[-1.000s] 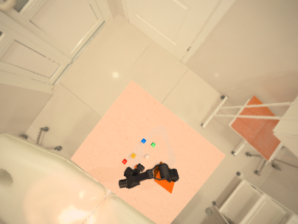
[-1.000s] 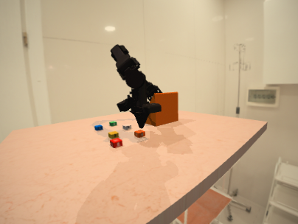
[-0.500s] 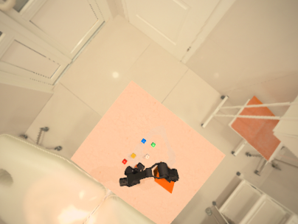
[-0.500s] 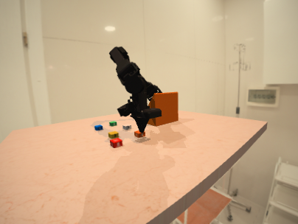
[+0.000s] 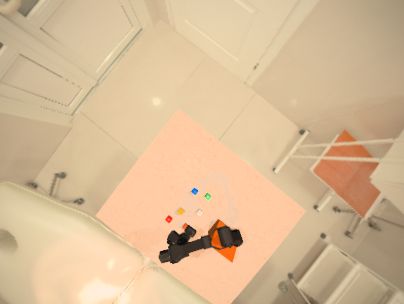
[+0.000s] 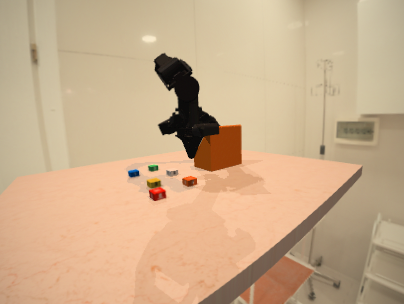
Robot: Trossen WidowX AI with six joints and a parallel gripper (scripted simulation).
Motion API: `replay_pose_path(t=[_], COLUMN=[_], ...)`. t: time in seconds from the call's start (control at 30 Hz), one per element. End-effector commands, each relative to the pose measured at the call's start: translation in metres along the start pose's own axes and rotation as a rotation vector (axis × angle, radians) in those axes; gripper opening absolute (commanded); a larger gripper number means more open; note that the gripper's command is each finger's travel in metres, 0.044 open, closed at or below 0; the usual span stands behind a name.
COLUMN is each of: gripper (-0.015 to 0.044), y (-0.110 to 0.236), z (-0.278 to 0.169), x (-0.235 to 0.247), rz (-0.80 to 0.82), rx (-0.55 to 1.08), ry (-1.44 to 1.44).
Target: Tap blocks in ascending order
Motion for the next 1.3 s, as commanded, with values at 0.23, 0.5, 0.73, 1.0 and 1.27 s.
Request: replay_pose_path(t=[0.23, 0.5, 0.73, 1.0, 1.27], gripper=[0.002, 0.002, 0.002, 0.002, 0.002], y=[0.047, 0.052, 0.048, -0.025, -0.034], z=[0.015, 0.092, 0.124, 0.126, 0.126], x=[0.006, 0.024, 0.026, 0.028, 0.027], rz=[0.025, 0.027, 0.024, 0.022, 0.021], rx=[-0.016, -0.019, -0.02, -0.021, -0.021], ry=[-0.012, -0.014, -0.016, -0.017, -0.017])
Point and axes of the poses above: the point midway between the two fingers, 35 mm back from their tips, its own y axis back along the fingers, its own x axis across the jaws, z = x × y, the point moved 1 cm from there along y, back along the fingers, and after that the axes turned 6 degrees about -y, right-handed, at the moved point
